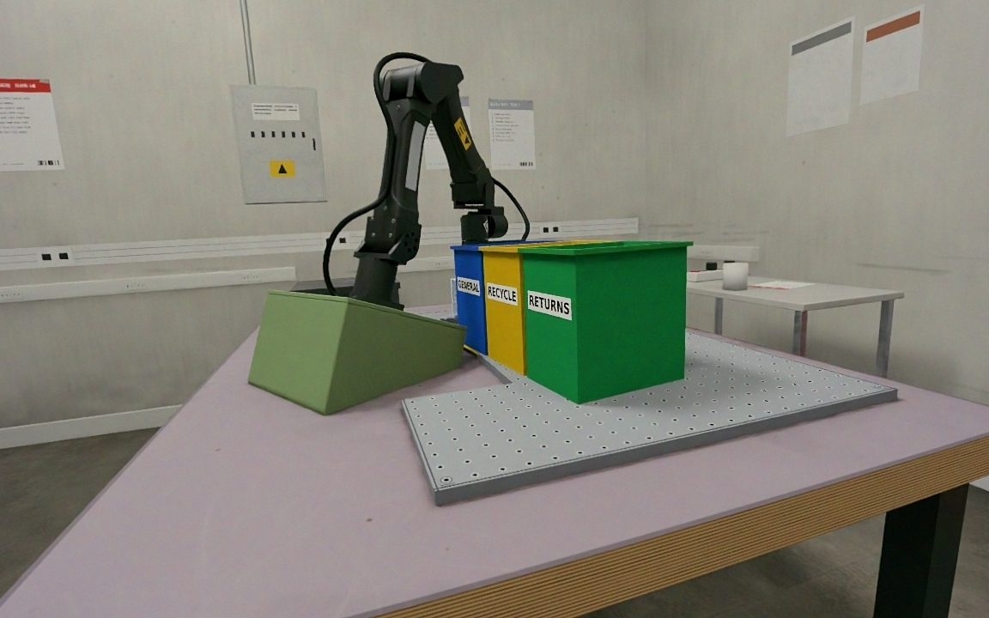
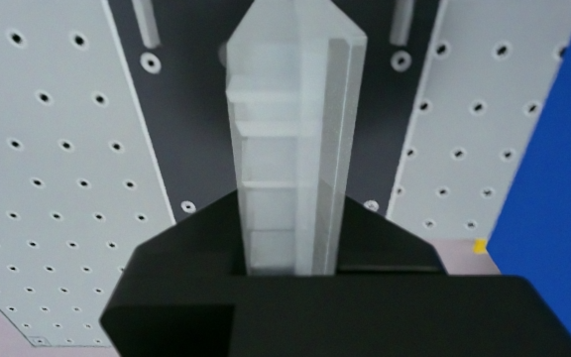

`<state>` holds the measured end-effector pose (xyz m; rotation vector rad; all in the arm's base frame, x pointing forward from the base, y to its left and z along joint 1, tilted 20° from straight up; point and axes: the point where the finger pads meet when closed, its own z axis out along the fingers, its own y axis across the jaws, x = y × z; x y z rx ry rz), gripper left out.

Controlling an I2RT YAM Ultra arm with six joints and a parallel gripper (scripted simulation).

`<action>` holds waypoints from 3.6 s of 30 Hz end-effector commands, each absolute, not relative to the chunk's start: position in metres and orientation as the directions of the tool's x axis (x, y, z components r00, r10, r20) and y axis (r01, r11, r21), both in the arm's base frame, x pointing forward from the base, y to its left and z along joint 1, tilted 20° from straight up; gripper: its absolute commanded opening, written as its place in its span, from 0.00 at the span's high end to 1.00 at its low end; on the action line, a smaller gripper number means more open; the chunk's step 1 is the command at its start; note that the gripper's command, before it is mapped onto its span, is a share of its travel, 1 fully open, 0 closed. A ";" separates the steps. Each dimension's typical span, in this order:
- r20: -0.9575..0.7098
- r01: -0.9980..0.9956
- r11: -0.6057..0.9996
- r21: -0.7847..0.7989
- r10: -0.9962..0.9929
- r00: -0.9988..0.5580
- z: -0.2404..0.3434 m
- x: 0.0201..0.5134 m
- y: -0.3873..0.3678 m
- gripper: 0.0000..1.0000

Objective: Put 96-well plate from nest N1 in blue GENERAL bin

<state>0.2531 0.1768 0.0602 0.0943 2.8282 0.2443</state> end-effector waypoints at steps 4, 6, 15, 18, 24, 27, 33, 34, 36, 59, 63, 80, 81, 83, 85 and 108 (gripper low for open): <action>-0.329 0.028 0.981 0.192 0.092 -0.940 0.092 0.256 0.182 1.00; -0.329 0.030 0.981 0.192 0.093 -0.940 0.096 0.255 0.181 1.00; -0.329 0.031 0.981 0.192 0.094 -0.940 0.110 0.250 0.178 1.00; -0.329 0.028 0.981 0.192 0.091 -0.940 0.115 0.248 0.178 1.00; -0.329 0.030 0.981 0.192 0.093 -0.940 0.121 0.246 0.176 1.00; -0.329 0.028 0.981 0.192 0.091 -0.940 0.126 0.244 0.176 1.00; -0.329 0.028 0.981 0.192 0.091 -0.940 0.135 0.240 0.174 1.00; -0.329 0.028 0.981 0.192 0.091 -0.940 0.137 0.240 0.174 1.00; -0.329 0.031 0.981 0.192 0.094 -0.940 0.140 0.239 0.172 1.00; -0.329 0.029 0.981 0.193 0.092 -0.940 0.169 0.228 0.167 1.00; -0.329 0.031 0.981 0.193 0.094 -0.940 0.175 0.226 0.165 1.00; -0.329 0.029 0.981 0.193 0.092 -0.940 0.198 0.217 0.161 1.00; -0.329 0.030 0.981 0.193 0.093 -0.940 0.200 0.216 0.161 1.00; -0.328 0.030 0.981 0.193 0.093 -0.940 0.203 0.215 0.160 1.00; -0.328 0.029 0.981 0.193 0.093 -0.940 0.206 0.214 0.160 1.00; -0.328 0.031 0.981 0.193 0.094 -0.940 0.235 0.203 0.153 1.00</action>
